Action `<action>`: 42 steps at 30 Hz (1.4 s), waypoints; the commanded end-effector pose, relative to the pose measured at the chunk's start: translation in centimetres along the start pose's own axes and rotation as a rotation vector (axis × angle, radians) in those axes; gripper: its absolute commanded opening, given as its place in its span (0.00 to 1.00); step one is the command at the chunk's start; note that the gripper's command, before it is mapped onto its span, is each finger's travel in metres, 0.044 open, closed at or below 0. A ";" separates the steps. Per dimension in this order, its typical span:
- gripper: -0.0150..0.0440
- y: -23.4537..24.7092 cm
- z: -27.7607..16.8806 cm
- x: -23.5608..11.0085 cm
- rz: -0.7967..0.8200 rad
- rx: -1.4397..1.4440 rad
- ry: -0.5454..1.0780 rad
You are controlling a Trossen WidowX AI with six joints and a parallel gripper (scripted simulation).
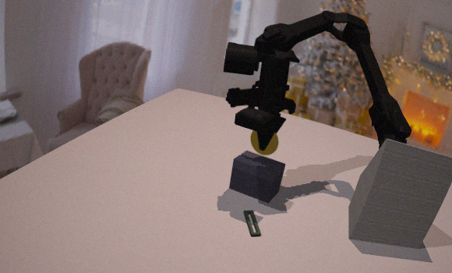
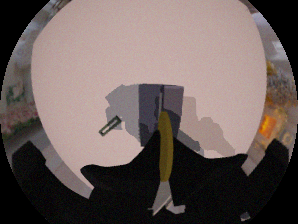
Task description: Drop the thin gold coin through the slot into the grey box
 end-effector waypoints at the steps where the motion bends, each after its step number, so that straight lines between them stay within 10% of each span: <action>1: 0.25 -0.3 0.1 -0.2 0.001 -0.003 -0.003; 42: 0.25 -0.4 -0.1 1.2 0.000 -0.006 0.002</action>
Point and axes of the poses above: the point midway between the two fingers, 35 mm back from their tips, its own x axis out along the fingers, its own y axis across the jaws, z = x × y, the point moved 3 cm from there along -x, back along the fingers, and after that the axes turned 13 degrees about -x, right-handed, at the moved point
